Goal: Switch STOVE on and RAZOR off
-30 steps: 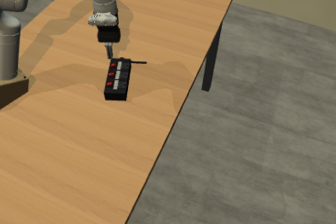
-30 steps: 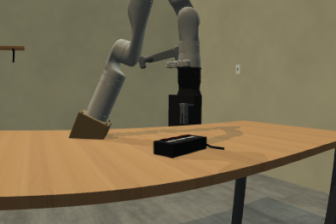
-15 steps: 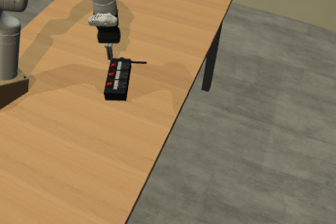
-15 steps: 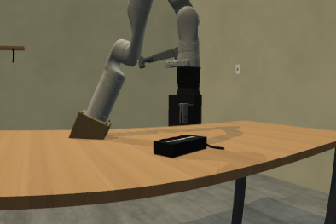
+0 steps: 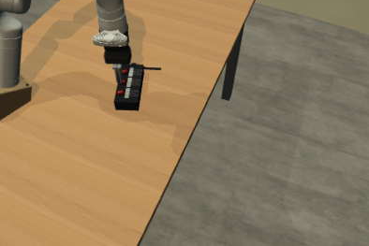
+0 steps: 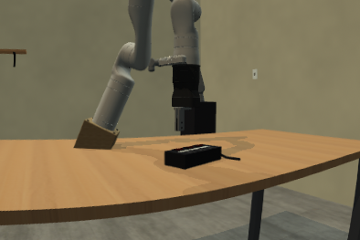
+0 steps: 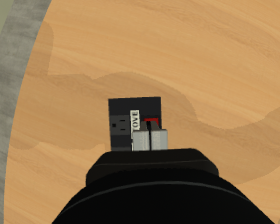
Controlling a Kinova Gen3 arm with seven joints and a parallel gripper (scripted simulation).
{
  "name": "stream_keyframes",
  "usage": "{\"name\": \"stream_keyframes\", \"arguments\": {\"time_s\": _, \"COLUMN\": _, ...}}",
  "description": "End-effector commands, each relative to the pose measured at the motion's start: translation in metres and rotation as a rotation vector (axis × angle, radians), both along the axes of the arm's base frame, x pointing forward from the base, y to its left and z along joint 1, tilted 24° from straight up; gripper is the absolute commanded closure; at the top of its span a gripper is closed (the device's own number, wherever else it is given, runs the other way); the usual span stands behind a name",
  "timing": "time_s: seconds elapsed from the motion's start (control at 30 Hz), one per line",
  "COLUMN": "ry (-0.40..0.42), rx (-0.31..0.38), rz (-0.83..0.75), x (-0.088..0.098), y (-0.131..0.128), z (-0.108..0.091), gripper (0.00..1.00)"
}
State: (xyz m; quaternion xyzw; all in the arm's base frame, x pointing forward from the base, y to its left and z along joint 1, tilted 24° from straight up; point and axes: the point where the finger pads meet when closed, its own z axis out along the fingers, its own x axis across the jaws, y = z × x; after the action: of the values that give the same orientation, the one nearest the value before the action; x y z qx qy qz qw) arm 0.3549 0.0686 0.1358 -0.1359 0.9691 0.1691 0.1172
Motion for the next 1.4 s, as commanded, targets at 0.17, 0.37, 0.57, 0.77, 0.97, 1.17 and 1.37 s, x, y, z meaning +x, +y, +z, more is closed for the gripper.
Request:
{"name": "stream_keyframes", "arguments": {"time_s": 0.17, "ry": 0.001, "rx": 0.004, "rz": -0.004, "x": 0.0004, "y": -0.0007, "z": -0.0001, "gripper": 1.0}}
{"name": "stream_keyframes", "arguments": {"time_s": 0.37, "ry": 0.001, "rx": 0.004, "rz": -0.004, "x": 0.0004, "y": -0.0007, "z": -0.0001, "gripper": 1.0}}
{"name": "stream_keyframes", "arguments": {"time_s": 0.57, "ry": 0.001, "rx": 0.004, "rz": -0.004, "x": 0.0004, "y": -0.0007, "z": -0.0001, "gripper": 1.0}}
{"name": "stream_keyframes", "arguments": {"time_s": 0.77, "ry": 0.001, "rx": 0.004, "rz": -0.004, "x": 0.0004, "y": -0.0007, "z": -0.0001, "gripper": 1.0}}
{"name": "stream_keyframes", "arguments": {"time_s": 0.97, "ry": 0.001, "rx": 0.004, "rz": -0.004, "x": 0.0004, "y": -0.0007, "z": -0.0001, "gripper": 1.0}}
{"name": "stream_keyframes", "arguments": {"time_s": 1.17, "ry": 0.001, "rx": 0.004, "rz": -0.004, "x": 0.0006, "y": -0.0004, "z": -0.0009, "gripper": 1.0}}
{"name": "stream_keyframes", "arguments": {"time_s": 1.37, "ry": 0.001, "rx": 0.004, "rz": -0.003, "x": 0.0012, "y": 0.0007, "z": -0.0036, "gripper": 1.0}}
